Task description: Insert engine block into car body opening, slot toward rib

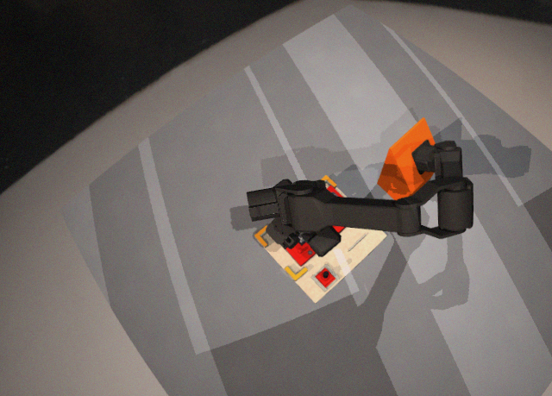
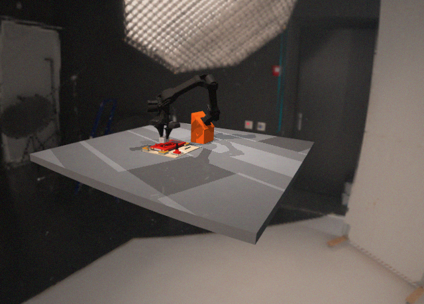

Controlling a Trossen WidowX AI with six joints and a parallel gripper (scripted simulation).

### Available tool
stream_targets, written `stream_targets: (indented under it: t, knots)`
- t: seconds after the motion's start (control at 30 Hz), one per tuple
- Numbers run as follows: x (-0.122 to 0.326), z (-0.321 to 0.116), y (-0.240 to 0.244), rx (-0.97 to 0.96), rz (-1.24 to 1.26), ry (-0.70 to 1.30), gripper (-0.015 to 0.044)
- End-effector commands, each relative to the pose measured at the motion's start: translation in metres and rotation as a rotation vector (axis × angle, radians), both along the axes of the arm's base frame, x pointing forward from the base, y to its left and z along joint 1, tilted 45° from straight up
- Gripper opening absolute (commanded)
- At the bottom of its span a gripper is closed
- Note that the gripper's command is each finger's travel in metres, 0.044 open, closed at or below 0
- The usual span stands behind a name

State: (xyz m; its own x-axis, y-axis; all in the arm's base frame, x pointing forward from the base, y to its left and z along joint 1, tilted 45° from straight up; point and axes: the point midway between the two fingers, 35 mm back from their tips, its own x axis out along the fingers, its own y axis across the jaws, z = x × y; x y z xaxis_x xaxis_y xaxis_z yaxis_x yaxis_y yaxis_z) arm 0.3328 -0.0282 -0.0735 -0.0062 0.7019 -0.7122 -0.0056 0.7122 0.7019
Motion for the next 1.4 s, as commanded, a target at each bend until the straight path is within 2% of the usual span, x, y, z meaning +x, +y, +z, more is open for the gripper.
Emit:
stream_targets:
  t: [0.0, 0.17, 0.57, 1.03, 1.37]
  knots:
    - [0.0001, -0.0007, -0.0005, -0.004, -0.043, 0.043, 0.0159]
    - [0.0, -0.0014, 0.0002, -0.004, -0.07, 0.07, 0.0159]
    - [0.0, -0.002, 0.0007, -0.002, 0.119, -0.116, 0.0159]
    - [-0.0003, -0.0025, 0.001, -0.004, -0.076, 0.076, 0.0159]
    - [-0.0001, -0.0028, 0.0013, -0.003, 0.079, -0.077, 0.0159]
